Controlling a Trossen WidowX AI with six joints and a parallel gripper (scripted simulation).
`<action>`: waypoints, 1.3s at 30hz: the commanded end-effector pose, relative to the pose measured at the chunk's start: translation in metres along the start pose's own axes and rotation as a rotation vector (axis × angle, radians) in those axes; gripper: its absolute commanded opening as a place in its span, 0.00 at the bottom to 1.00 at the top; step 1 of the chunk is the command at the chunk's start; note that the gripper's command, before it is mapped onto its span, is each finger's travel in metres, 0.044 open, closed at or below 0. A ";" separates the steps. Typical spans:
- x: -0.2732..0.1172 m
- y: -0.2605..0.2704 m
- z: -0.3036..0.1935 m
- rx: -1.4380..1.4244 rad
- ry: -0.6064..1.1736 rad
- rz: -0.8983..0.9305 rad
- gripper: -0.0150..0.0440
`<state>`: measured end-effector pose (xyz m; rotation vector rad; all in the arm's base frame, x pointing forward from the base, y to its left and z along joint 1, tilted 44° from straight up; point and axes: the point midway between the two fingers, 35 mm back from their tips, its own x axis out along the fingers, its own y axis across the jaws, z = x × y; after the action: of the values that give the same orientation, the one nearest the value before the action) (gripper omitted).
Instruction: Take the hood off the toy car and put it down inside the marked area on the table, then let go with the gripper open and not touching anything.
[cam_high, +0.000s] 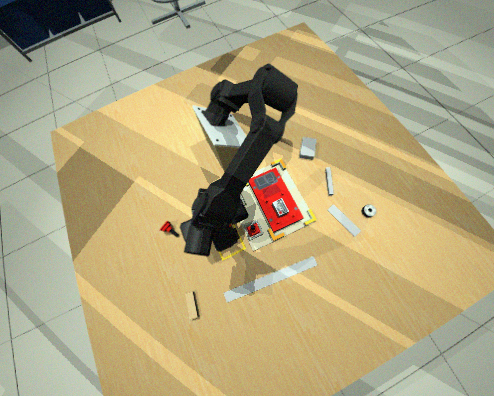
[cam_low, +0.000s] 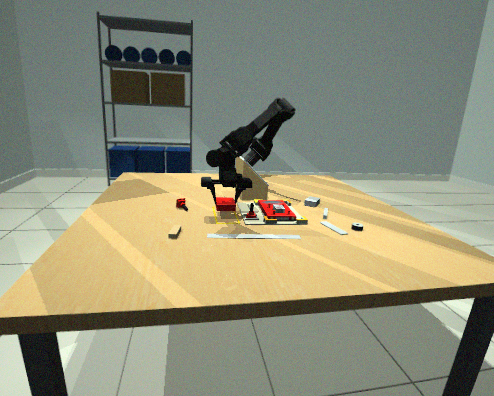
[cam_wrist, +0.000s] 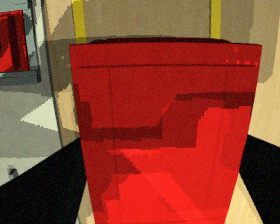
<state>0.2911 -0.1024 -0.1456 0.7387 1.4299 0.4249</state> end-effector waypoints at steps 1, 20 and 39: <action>0.003 0.001 -0.001 0.007 0.000 0.005 0.25; 0.013 0.001 -0.002 0.007 0.000 0.006 0.25; 0.022 0.002 -0.002 0.007 0.000 0.006 0.25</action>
<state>0.2921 -0.0875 -0.1601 0.7415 1.4311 0.4267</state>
